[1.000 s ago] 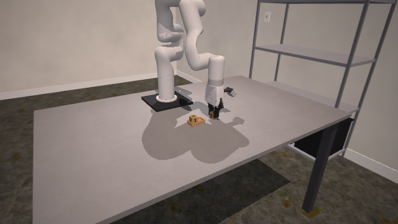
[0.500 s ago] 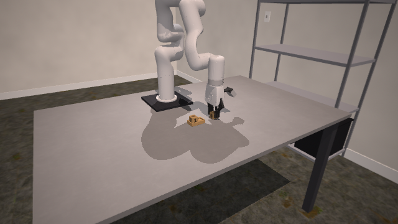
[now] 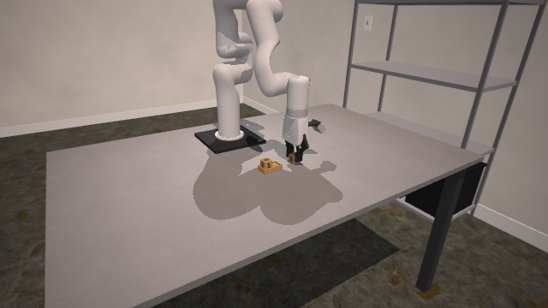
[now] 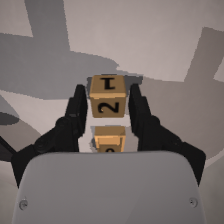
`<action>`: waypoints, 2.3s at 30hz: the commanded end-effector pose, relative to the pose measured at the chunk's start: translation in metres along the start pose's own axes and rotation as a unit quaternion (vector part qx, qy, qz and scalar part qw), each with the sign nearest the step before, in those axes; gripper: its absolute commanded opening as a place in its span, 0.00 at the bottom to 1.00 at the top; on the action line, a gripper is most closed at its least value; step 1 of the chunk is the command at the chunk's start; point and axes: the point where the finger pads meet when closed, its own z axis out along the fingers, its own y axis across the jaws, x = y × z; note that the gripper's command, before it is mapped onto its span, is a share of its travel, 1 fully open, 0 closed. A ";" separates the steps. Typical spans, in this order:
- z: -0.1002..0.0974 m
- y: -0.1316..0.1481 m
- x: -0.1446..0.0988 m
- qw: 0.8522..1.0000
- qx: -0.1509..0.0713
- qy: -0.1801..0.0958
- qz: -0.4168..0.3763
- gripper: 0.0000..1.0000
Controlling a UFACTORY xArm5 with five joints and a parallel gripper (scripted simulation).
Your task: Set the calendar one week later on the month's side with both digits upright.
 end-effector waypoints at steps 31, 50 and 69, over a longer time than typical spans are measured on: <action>-0.089 0.001 0.000 1.000 -0.002 0.001 0.000 1.00; -0.089 0.001 0.000 1.000 -0.002 0.001 -0.002 1.00; -0.089 0.006 -0.038 0.973 -0.002 0.000 -0.231 1.00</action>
